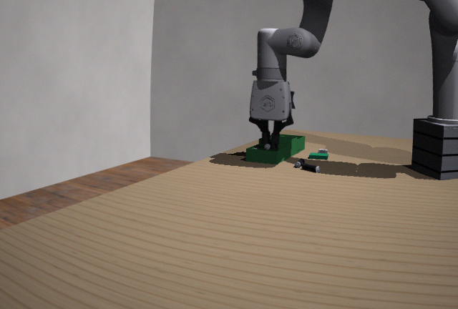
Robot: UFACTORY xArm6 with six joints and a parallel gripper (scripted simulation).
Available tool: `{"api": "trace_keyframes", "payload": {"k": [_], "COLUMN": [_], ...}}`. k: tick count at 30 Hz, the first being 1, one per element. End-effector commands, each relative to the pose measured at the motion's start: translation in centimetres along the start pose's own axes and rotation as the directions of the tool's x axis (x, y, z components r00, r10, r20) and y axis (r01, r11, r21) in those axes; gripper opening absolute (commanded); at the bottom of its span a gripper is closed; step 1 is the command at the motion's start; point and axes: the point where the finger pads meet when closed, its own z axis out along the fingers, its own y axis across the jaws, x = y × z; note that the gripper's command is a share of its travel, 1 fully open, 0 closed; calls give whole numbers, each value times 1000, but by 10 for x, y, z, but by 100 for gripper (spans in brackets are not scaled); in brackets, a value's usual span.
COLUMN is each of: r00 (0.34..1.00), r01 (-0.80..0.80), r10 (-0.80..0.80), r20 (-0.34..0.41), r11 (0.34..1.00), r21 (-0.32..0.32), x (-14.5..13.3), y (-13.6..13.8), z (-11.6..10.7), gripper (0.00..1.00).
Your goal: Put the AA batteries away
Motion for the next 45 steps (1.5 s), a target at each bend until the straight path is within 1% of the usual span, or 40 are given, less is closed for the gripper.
{"api": "trace_keyframes", "payload": {"k": [1,3,4,21,43,45], "r00": [1000,1000,1000,1000,1000,1000], "r01": [0,0,0,0,0,0], "r10": [0,0,0,0,0,0], "r20": [0,0,0,0,0,0], "r11": [1000,1000,1000,1000,1000,1000], "r21": [4,4,4,4,4,4], "x": [0,0,0,0,0,0], "y": [-1,-1,-1,-1,-1,-1], "z": [-1,-1,-1,-1,-28,-28], "gripper": [0,0,28,28,28,28]}}
